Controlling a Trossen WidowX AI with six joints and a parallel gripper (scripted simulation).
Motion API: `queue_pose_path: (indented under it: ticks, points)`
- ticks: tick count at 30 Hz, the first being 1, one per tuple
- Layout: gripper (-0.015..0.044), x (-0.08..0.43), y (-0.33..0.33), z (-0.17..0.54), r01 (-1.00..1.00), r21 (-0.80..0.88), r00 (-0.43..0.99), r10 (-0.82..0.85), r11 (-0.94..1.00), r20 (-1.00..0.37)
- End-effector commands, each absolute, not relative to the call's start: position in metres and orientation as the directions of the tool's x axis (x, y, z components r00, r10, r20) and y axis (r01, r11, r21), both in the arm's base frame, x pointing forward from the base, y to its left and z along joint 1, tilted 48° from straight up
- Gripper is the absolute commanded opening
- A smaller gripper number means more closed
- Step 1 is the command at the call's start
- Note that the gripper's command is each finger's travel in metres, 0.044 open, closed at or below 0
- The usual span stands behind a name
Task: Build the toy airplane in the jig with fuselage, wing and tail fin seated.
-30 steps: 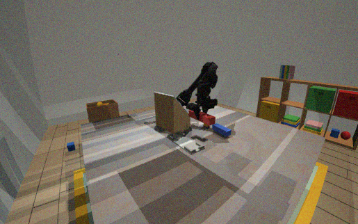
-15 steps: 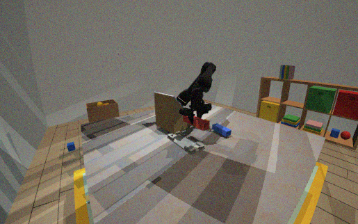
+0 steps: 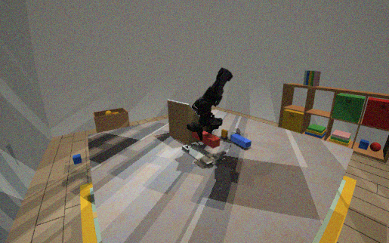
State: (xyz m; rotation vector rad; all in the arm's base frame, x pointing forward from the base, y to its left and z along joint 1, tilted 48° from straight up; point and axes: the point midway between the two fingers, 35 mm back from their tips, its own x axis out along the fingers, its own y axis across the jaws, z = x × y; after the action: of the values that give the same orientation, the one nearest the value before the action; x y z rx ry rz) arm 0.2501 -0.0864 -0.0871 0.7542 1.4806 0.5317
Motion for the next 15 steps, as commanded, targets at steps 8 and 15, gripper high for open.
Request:
queue_pose_path:
  ticks: [8,15]
  points:
    - [0.0079,0.2418,-0.0906,-0.1083,0.131,0.727,0.048,0.729,0.674,-0.683]
    - [0.0195,0.2415,-0.0903,-0.1085,0.131,0.727,0.048,0.729,0.674,-0.683]
